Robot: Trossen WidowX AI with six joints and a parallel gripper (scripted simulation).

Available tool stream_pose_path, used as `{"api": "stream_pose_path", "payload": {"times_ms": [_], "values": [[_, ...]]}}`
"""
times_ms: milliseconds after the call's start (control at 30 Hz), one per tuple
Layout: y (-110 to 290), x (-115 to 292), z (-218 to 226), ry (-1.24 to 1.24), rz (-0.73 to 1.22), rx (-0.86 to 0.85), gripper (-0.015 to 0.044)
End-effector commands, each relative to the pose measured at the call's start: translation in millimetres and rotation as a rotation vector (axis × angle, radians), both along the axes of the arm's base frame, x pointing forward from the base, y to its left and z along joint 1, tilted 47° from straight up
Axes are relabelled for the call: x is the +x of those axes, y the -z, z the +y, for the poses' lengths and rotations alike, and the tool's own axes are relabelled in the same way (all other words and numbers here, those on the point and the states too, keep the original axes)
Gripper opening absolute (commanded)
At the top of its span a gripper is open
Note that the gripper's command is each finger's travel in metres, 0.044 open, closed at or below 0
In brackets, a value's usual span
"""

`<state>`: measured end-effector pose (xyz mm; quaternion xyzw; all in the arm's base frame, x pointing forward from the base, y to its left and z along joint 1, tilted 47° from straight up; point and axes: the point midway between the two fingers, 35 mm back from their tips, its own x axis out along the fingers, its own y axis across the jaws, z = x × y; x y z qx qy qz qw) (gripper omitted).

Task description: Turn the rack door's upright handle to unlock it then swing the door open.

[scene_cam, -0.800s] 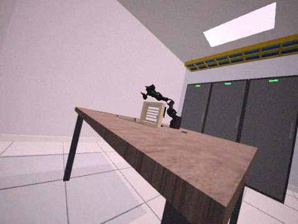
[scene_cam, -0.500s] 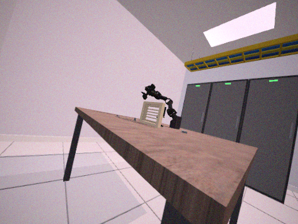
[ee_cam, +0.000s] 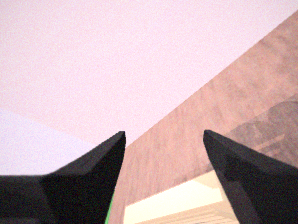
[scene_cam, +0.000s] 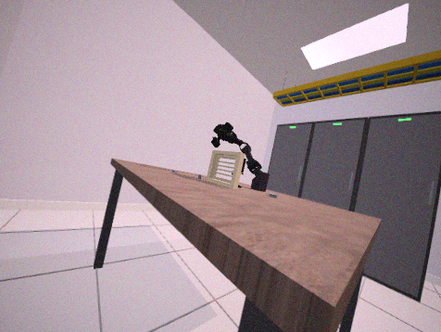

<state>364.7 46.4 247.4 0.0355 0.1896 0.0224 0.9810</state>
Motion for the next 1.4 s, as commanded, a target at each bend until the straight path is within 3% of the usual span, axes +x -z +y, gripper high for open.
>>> {"api": "stream_pose_path", "payload": {"times_ms": [0,733,1367], "values": [[20.2,5.6,11.5,-0.006,0.102,-0.008,0.0296],[113.1,4.4,51.9,0.103,0.616,-0.107,0.0296],[171.8,-22.0,75.5,0.239,0.954,-0.347,0.0296]]}}
